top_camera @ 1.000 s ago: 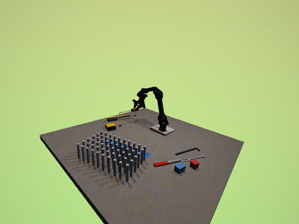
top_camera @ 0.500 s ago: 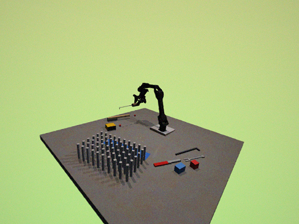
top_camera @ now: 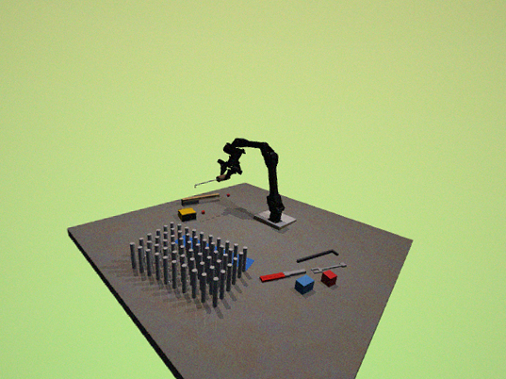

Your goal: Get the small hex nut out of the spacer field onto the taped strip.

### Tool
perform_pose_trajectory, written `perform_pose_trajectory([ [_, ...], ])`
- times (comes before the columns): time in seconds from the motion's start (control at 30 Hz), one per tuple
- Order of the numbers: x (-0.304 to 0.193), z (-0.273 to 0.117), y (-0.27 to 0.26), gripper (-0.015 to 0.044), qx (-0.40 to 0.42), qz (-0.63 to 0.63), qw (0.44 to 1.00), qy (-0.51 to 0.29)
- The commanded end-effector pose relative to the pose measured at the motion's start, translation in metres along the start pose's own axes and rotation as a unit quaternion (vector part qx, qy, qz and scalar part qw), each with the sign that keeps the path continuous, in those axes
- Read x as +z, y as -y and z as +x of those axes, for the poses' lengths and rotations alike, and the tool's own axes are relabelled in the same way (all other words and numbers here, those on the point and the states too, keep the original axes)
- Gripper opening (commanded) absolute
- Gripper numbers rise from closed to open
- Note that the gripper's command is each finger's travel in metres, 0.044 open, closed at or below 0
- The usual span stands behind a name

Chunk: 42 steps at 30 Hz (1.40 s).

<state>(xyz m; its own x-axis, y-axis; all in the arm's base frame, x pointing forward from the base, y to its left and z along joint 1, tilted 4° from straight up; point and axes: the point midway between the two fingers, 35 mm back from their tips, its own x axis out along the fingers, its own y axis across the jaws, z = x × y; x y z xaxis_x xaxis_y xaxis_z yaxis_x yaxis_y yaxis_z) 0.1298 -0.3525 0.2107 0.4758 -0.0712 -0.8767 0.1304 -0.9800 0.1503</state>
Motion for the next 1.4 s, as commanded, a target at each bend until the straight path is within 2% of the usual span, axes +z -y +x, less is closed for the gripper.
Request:
perform_pose_trajectory([
  [0.0,-0.023,0.009,0.014,0.0000,-0.009,-0.005,1.000,0.003],
  [0.7,-0.111,0.034,0.098,0.0000,-0.037,-0.025,0.999,0.006],
  [1.37,-0.159,0.050,0.190,0.0000,-0.050,-0.064,0.997,-0.002],
])
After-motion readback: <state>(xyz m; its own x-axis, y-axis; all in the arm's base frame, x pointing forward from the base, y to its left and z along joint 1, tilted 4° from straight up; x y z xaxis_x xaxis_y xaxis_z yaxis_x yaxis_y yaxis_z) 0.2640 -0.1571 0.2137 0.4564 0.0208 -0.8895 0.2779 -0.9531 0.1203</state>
